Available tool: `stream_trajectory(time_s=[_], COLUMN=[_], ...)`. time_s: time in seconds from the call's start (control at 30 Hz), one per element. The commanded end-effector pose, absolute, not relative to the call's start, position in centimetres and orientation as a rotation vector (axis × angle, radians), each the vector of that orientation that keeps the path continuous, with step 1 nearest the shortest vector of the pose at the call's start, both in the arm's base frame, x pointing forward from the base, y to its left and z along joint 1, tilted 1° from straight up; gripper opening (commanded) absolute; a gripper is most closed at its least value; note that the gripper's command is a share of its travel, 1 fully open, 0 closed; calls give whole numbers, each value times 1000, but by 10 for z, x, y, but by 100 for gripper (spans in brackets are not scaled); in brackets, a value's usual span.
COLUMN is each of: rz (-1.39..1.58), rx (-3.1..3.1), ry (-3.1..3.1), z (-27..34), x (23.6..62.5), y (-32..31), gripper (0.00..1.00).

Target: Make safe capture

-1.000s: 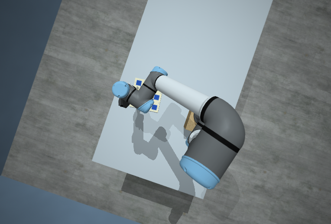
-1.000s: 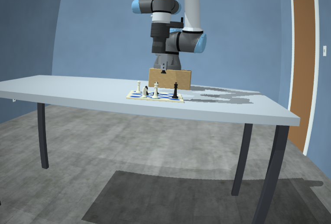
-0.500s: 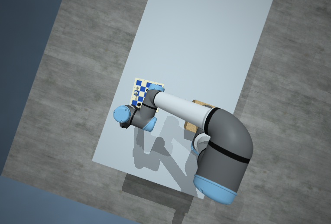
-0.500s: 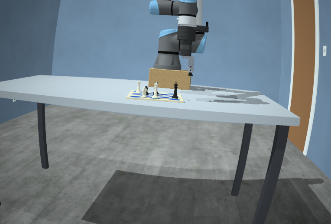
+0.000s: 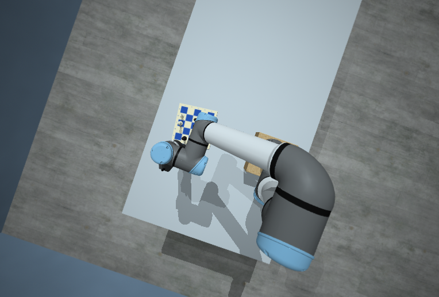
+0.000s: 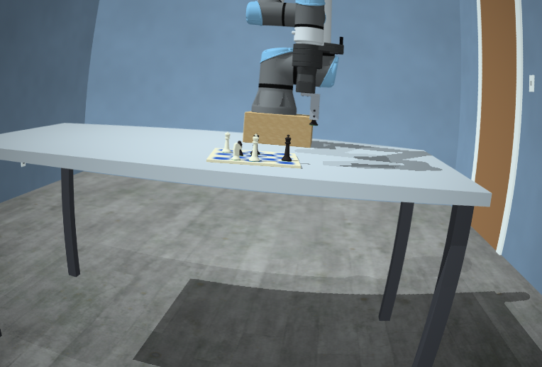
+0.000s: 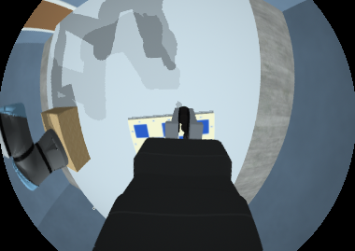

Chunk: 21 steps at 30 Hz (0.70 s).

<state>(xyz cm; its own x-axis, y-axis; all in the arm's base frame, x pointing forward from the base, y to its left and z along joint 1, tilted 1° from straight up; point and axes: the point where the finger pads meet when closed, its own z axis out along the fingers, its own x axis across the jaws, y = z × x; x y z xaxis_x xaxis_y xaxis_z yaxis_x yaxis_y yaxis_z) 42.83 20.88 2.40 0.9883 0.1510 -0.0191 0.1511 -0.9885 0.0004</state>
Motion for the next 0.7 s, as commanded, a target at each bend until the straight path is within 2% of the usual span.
stream_trajectory(time_s=[0.0,0.67], rz=[-28,-28], rx=[3131,3131], ry=[238,238], z=[19,-57], x=[428,427], y=[209,209], gripper=[0,0])
